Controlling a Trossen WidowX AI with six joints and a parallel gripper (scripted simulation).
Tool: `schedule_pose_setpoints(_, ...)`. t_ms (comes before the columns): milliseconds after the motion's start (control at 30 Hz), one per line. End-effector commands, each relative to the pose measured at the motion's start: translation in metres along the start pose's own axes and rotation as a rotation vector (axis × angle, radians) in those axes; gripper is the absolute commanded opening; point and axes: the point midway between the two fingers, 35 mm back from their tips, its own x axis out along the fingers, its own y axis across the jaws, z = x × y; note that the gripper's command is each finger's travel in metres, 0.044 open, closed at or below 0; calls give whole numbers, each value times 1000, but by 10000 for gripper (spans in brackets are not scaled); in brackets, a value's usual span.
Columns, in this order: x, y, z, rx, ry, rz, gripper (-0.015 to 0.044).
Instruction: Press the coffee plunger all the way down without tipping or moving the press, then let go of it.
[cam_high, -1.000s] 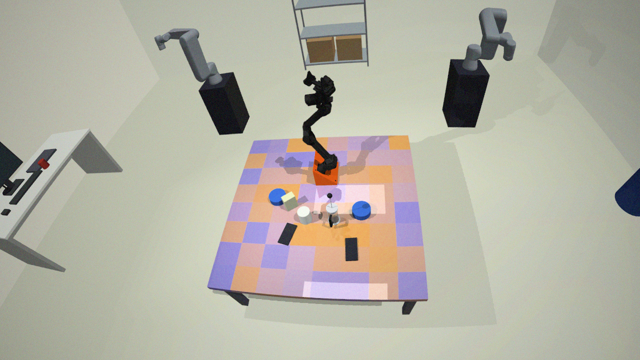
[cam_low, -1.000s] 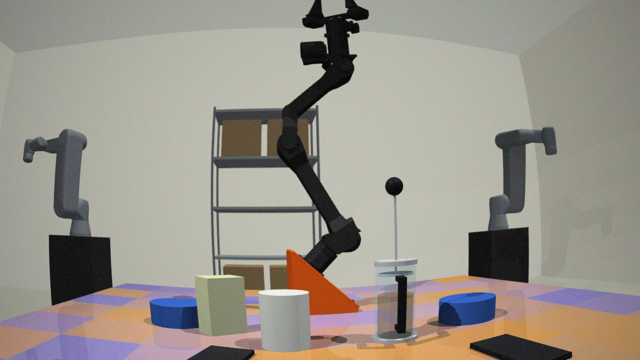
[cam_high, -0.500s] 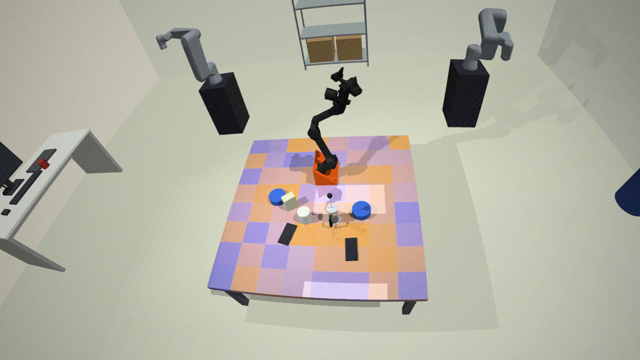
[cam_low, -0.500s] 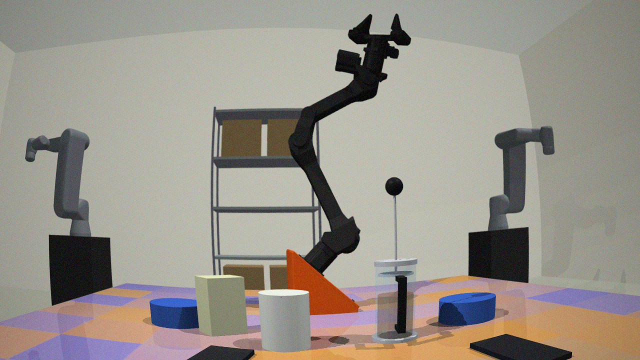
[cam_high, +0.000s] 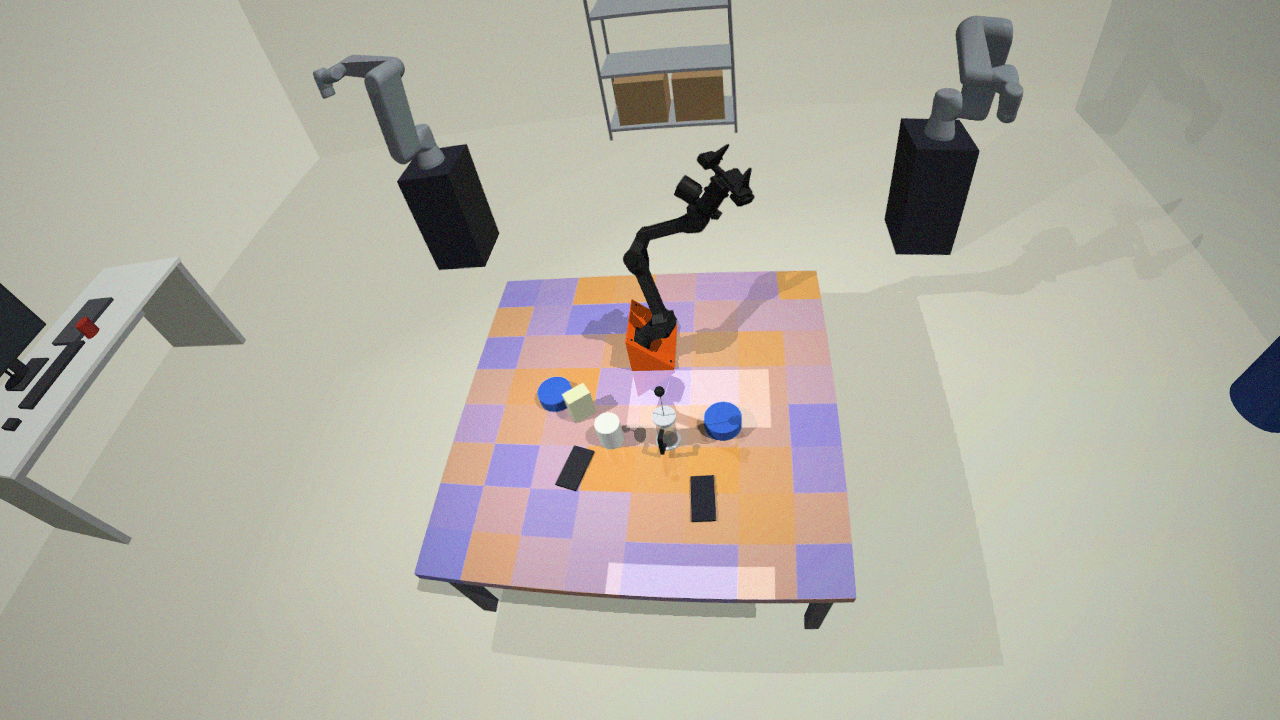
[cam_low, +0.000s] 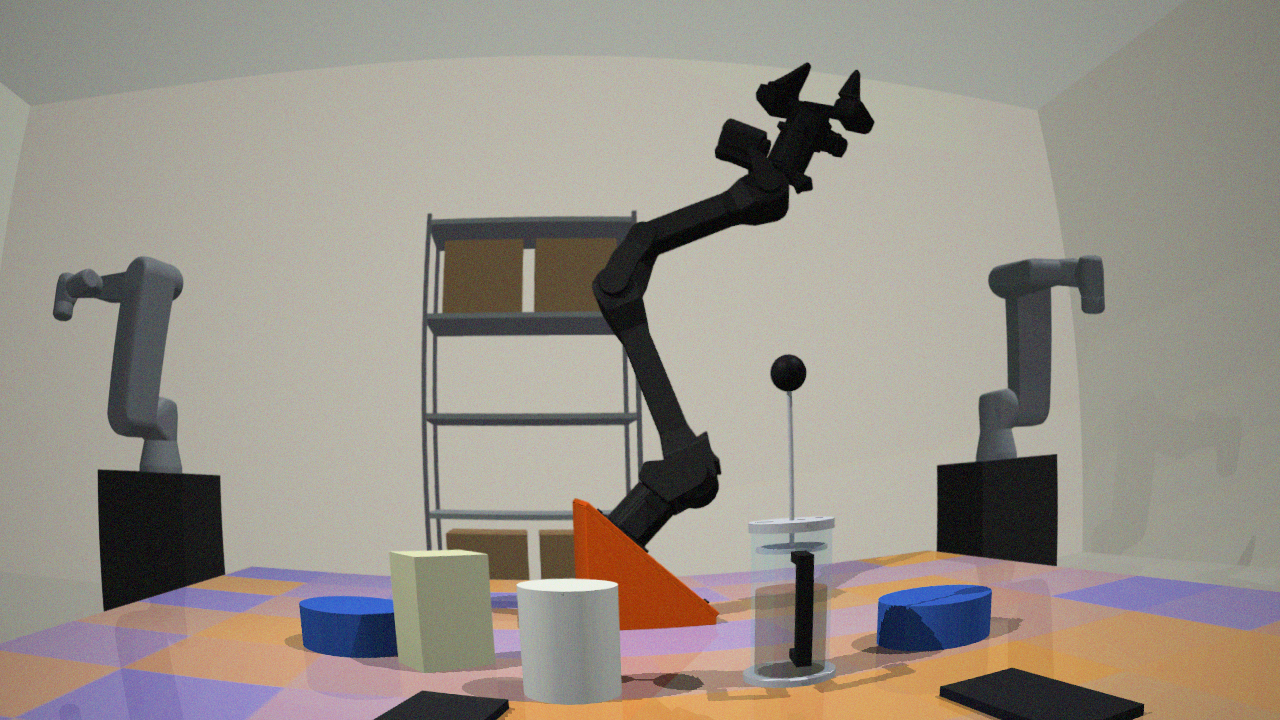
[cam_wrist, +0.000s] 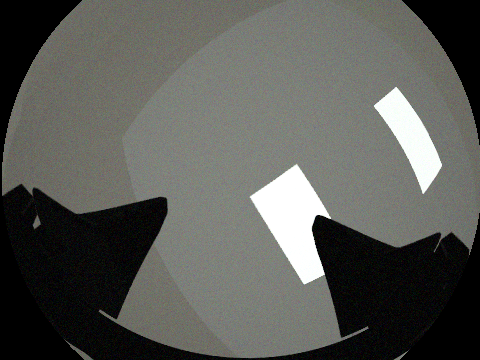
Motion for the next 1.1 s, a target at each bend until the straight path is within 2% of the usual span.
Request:
schedule_pose_setpoints(0,-5,32,32,-20,-83,68,440)
schedule_pose_setpoints(267,-34,134,101,-101,-302,311,440)
schedule_pose_setpoints(567,-68,222,107,-189,-360,556,440)
schedule_pose_setpoints(700,-97,282,91,-189,-360,755,440)
schedule_pose_setpoints(833,-125,325,61,-183,-293,929,440)
schedule_pose_setpoints(1067,-190,388,-23,-97,-55,1276,440)
